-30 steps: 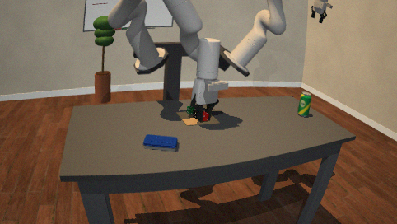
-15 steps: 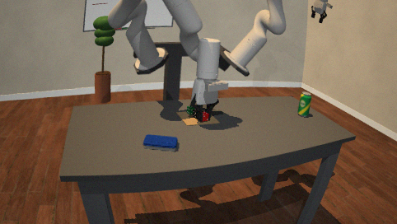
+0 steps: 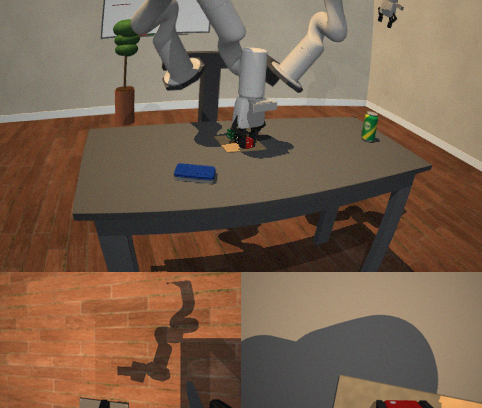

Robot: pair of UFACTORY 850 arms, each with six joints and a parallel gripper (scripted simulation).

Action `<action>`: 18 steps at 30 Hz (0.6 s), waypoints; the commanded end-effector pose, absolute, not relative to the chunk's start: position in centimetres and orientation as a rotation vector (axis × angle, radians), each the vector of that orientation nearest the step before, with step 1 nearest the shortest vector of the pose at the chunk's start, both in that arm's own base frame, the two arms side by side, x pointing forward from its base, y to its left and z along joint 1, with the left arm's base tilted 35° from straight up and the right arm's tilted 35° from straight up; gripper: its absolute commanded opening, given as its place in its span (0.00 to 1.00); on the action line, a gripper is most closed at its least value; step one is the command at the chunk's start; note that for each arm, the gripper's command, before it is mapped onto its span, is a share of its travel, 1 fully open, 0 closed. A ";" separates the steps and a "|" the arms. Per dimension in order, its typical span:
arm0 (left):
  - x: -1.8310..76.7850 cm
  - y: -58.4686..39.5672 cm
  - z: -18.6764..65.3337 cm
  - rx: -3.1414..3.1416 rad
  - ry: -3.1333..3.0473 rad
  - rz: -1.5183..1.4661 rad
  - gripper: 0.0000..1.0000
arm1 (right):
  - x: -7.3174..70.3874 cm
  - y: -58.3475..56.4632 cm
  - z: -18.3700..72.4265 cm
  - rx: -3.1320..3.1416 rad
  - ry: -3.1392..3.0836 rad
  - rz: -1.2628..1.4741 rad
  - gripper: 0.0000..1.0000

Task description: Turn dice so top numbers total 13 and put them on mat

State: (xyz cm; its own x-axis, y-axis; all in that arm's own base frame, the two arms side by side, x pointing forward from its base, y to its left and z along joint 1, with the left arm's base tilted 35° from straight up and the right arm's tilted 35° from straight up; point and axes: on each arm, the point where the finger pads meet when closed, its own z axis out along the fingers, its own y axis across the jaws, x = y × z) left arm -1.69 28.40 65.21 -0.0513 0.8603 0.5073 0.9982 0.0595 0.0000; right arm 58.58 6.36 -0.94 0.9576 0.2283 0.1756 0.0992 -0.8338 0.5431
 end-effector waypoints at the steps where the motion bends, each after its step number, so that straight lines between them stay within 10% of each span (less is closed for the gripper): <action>1: -1.7 28.4 65.3 -1.857 -1.971 -0.508 1.00 | 58.6 6.4 -0.9 2.555 0.232 0.317 0.28; 18: -1.7 28.4 65.3 -1.857 -1.971 -0.508 1.00 | 58.6 6.4 -0.9 2.555 0.232 0.317 0.28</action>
